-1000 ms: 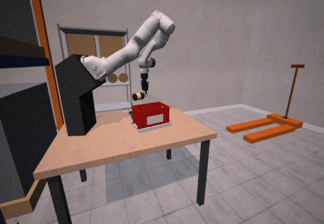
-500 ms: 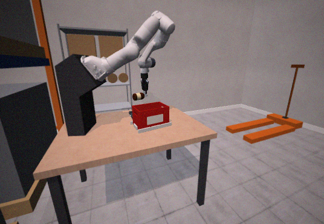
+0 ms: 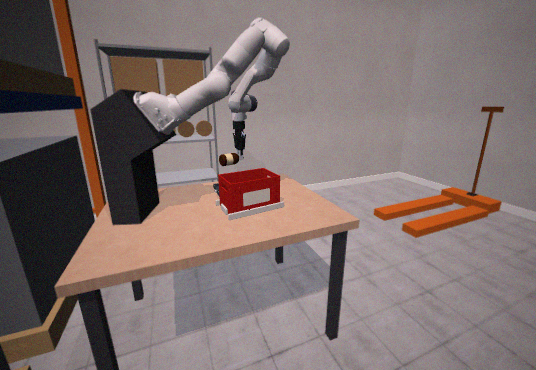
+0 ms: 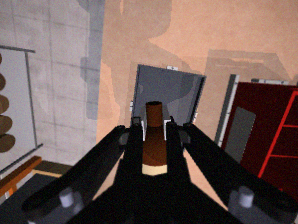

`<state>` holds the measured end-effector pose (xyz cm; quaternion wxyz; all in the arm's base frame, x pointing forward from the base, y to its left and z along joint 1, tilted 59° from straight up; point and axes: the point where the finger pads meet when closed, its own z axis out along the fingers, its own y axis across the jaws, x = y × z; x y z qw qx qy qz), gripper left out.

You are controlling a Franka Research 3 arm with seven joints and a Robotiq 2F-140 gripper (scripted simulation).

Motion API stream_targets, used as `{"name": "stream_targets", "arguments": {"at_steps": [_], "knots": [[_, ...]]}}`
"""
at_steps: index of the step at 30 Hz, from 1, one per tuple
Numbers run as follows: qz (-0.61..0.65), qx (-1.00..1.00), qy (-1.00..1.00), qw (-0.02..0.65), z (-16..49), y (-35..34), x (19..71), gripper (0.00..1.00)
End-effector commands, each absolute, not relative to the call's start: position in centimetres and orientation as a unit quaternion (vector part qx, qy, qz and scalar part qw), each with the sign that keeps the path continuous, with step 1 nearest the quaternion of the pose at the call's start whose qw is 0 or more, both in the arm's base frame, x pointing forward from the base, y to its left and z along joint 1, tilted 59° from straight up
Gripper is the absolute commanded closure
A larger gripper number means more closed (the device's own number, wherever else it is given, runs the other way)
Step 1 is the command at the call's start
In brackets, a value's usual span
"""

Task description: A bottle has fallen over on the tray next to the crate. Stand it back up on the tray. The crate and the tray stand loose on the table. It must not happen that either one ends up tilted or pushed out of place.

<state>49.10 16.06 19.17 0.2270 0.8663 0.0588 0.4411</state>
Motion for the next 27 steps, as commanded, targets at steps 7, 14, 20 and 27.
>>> {"name": "stream_targets", "arguments": {"at_steps": [7, 14, 20, 27], "knots": [[0.446, 0.867, 0.041, 0.216, 19.12, 16.20, 49.03, 1.00], [0.457, 0.868, -0.004, 0.192, 19.11, 16.20, 49.02, 1.00], [0.463, 0.868, -0.030, 0.179, 19.11, 16.20, 49.03, 1.00], [0.467, 0.867, -0.053, 0.166, 19.12, 16.20, 49.04, 1.00]]}}
